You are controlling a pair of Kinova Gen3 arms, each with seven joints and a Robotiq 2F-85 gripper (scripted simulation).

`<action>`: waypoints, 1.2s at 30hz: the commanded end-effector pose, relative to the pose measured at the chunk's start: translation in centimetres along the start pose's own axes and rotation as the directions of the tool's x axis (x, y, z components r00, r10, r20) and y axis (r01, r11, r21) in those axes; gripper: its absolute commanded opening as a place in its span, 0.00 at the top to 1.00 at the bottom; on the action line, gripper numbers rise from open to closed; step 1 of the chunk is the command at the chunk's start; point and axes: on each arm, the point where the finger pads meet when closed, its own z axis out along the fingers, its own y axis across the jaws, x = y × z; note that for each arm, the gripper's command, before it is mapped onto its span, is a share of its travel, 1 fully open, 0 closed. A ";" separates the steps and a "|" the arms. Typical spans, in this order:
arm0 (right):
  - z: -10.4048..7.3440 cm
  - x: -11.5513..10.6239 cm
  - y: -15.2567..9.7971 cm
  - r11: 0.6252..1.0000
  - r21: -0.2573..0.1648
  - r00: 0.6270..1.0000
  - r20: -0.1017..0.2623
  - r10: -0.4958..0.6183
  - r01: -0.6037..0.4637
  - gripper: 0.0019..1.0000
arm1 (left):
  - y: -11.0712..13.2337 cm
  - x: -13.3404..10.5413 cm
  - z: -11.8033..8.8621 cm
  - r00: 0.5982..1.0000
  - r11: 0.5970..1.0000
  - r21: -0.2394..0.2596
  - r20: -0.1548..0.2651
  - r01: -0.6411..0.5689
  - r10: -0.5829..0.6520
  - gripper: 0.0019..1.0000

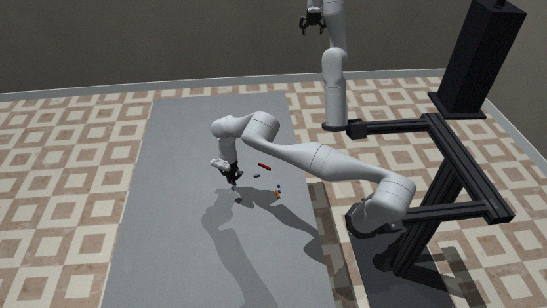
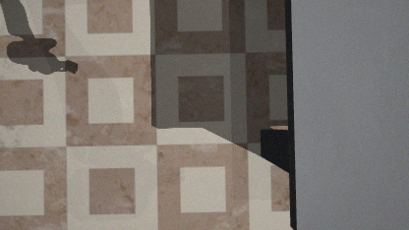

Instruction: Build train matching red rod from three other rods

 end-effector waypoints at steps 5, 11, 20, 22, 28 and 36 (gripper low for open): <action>-0.1 0.0 0.0 1.000 0.000 1.000 0.001 0.000 0.000 0.00 | 0.2 0.0 1.5 1.000 1.000 -0.002 0.000 0.000 0.000 0.83; -0.1 0.0 0.0 1.000 0.000 1.000 0.001 0.000 0.000 0.00 | 0.2 0.0 1.9 1.000 1.000 -0.002 0.000 0.000 0.000 0.83; -0.1 0.0 0.0 1.000 0.000 1.000 0.001 0.000 0.000 0.00 | 0.2 0.0 1.9 1.000 1.000 -0.002 0.000 0.000 0.000 0.83; -0.1 0.0 0.0 1.000 0.000 1.000 0.001 0.000 0.000 0.00 | 0.2 0.0 1.9 1.000 1.000 -0.002 0.000 0.000 0.000 0.83; -0.1 0.0 0.0 1.000 0.000 1.000 0.001 0.000 0.000 0.00 | 0.2 0.0 1.9 1.000 1.000 -0.002 0.000 0.000 0.000 0.83; -0.1 0.0 0.0 1.000 0.000 1.000 0.001 0.000 0.000 0.00 | 0.2 0.0 1.9 1.000 1.000 -0.002 0.000 0.000 0.000 0.83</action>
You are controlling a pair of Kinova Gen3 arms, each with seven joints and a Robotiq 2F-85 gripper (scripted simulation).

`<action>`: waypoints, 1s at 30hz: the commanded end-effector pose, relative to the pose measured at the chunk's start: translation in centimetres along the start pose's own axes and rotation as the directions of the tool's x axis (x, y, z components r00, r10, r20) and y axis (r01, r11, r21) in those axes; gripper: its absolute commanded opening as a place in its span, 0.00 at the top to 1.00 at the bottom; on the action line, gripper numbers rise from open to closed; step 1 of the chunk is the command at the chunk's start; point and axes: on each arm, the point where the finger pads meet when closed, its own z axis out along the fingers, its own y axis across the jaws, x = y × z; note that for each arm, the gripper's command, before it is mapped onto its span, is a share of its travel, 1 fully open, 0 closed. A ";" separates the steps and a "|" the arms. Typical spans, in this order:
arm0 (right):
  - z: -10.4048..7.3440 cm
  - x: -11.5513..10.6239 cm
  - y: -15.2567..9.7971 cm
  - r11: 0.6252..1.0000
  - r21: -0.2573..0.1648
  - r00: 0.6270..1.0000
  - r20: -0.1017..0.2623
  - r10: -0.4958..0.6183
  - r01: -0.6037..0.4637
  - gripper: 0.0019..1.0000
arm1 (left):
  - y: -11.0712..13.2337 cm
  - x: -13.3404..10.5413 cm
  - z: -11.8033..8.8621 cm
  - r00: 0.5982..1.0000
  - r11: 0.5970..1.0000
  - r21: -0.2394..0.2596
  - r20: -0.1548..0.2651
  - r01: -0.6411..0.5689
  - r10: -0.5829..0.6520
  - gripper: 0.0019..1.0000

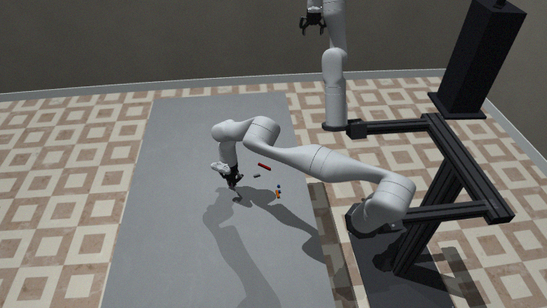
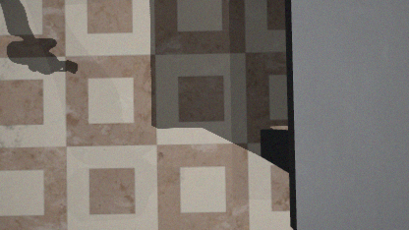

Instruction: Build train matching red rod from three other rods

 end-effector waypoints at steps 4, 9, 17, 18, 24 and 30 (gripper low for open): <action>-0.1 0.0 0.0 1.000 0.000 1.000 0.001 0.000 0.000 0.00 | 0.1 0.0 -0.1 1.000 1.000 -0.002 0.000 0.000 0.000 0.83; -0.1 0.0 0.0 1.000 0.000 1.000 0.001 0.000 0.000 0.00 | 0.1 0.0 -0.1 1.000 1.000 -0.002 0.000 0.000 0.000 0.83; -0.1 0.0 0.0 1.000 0.000 1.000 0.001 0.000 0.000 0.00 | 0.1 0.0 0.0 1.000 1.000 -0.002 0.000 0.000 0.000 0.83; -0.1 0.0 0.0 1.000 0.000 1.000 0.001 0.000 0.000 0.00 | 0.1 0.0 0.1 1.000 1.000 -0.002 0.000 0.000 0.000 0.83; -0.1 0.0 0.0 1.000 0.000 1.000 0.001 0.000 0.000 0.00 | 0.1 0.0 0.4 1.000 1.000 -0.002 0.000 0.000 0.000 0.83; -0.1 0.0 0.0 1.000 0.000 1.000 0.001 0.000 0.000 0.00 | 0.1 0.0 0.8 1.000 1.000 -0.002 0.000 0.000 0.000 0.83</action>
